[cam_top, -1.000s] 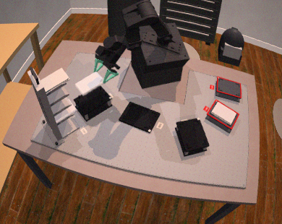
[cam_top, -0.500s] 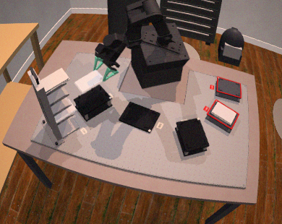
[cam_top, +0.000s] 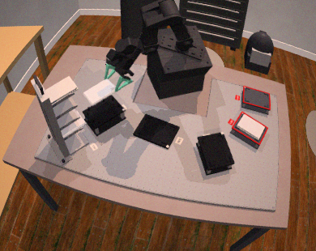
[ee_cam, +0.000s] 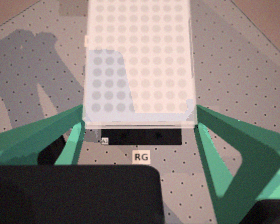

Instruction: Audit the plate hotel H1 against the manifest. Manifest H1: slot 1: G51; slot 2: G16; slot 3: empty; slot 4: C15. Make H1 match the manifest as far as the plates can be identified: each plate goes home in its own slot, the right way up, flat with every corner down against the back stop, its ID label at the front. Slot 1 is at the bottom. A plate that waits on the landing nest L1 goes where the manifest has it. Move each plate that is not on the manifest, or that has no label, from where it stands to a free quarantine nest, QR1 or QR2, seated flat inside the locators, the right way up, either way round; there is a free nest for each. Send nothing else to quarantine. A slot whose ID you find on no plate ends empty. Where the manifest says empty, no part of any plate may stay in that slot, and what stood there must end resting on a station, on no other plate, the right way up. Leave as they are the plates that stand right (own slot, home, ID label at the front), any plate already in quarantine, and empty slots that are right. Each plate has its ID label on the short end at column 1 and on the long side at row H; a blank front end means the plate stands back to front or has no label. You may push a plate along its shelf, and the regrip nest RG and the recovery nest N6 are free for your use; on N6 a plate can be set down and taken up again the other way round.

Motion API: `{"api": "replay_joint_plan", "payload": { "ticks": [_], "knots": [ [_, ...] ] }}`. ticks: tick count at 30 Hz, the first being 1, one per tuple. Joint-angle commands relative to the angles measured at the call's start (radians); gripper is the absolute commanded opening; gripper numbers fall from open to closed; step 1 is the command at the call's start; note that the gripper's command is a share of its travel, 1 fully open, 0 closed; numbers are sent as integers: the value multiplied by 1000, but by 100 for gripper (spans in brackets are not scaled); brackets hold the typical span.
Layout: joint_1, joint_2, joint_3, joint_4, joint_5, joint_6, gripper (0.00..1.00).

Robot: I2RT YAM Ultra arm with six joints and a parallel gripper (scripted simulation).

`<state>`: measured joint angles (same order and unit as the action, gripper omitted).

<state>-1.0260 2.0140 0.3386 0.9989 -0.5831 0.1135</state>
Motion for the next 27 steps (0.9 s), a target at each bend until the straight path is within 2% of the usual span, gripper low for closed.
{"api": "replay_joint_plan", "payload": {
  "ticks": [1,27],
  "knots": [
    [-3,-4,12,7,7,4,86],
    [30,10,98,-52,33,27,86]
  ]
}}
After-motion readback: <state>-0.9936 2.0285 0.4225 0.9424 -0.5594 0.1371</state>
